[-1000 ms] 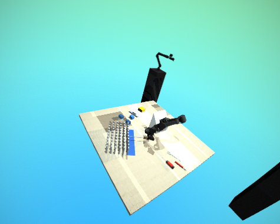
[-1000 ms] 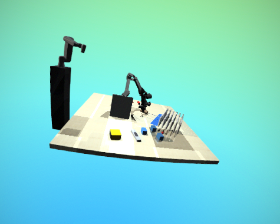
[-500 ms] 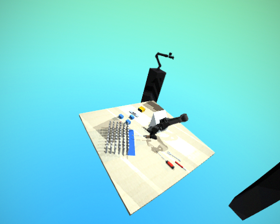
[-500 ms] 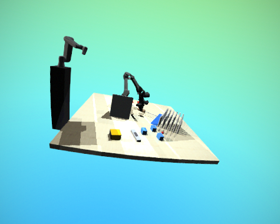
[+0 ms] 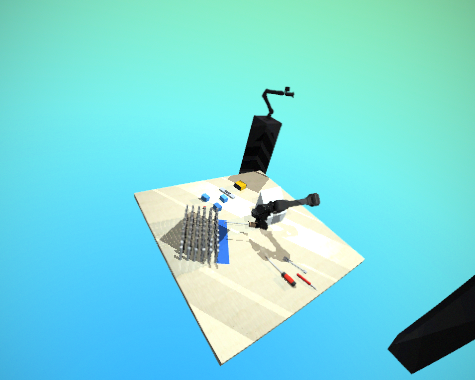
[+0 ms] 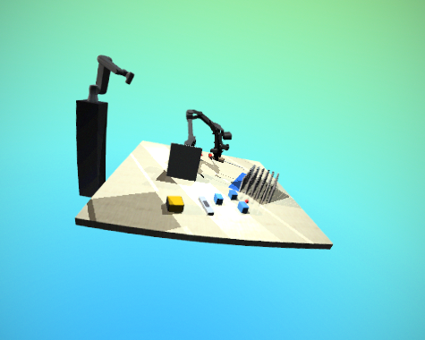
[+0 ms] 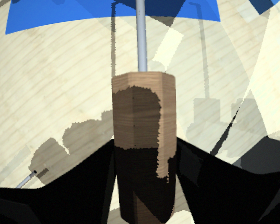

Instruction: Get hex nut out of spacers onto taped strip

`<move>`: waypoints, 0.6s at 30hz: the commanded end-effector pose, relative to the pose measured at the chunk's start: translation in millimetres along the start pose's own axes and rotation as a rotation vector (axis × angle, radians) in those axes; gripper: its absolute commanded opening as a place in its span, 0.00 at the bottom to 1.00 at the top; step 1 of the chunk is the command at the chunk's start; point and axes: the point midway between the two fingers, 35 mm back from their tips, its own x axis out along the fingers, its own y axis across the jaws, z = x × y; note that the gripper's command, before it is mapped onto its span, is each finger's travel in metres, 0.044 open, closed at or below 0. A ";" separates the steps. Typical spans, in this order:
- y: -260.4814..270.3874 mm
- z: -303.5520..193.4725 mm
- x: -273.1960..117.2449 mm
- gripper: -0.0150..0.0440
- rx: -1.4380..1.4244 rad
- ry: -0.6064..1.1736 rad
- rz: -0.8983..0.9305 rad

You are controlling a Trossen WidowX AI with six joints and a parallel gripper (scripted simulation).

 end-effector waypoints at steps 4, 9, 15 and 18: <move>3.0 7.6 -37.3 0.25 -0.008 -0.007 0.018; 2.4 5.1 -35.1 0.25 0.003 0.001 0.005; 18.0 -6.1 -31.1 0.25 0.023 0.022 -0.047; 26.0 -12.5 -29.3 0.25 0.033 0.030 -0.073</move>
